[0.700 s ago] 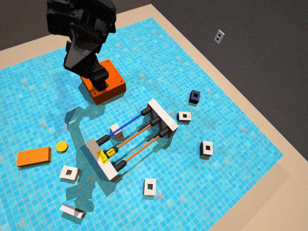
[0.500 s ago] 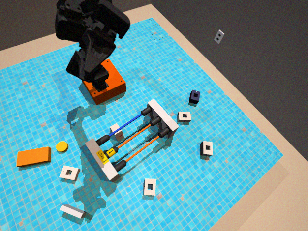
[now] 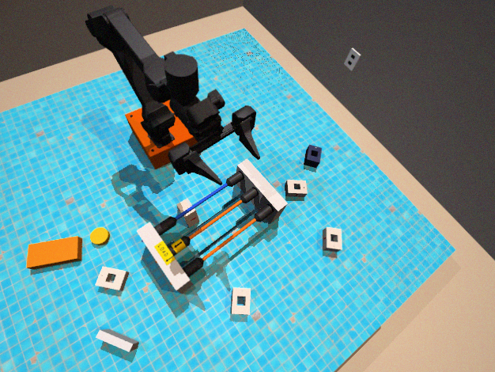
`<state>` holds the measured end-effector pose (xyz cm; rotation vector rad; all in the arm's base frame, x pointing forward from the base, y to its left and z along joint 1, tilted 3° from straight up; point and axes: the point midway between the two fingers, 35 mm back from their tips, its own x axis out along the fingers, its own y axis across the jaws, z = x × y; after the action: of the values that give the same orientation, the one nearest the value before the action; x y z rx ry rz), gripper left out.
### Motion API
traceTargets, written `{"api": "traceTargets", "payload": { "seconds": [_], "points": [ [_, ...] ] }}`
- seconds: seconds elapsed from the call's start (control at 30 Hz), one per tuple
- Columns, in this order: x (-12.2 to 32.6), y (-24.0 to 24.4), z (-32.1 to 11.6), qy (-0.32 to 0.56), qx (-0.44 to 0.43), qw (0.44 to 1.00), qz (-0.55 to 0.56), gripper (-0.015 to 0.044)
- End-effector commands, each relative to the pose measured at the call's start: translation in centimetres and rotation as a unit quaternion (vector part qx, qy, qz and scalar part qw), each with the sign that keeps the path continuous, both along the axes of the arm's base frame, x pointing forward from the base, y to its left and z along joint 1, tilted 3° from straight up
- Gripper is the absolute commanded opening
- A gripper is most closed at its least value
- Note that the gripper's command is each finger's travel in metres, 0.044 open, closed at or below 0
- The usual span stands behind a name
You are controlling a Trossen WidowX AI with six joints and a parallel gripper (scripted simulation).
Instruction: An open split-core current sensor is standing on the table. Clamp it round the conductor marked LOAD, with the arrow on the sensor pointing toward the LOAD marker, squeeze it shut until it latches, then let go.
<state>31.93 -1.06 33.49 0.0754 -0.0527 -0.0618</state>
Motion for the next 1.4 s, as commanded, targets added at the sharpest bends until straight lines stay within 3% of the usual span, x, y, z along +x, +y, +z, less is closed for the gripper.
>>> {"api": "traceTargets", "payload": {
  "seconds": [0.0,0.2,0.43,0.73,1.37],
  "points": [
    [-0.4,1.1,-1.2,0.001,-0.038,0.999,0.030,0.0440],
    [0.2,0.3,-1.9,0.025,-0.038,0.999,0.019,0.0440],
    [2.1,-8.3,-9.2,0.269,0.006,0.959,-0.085,0.0440],
    [-3.1,-17.0,-16.7,0.516,0.138,0.827,-0.178,0.0440],
    [-3.4,-17.3,-17.0,0.525,0.145,0.819,-0.180,0.0440]
  ]
}}
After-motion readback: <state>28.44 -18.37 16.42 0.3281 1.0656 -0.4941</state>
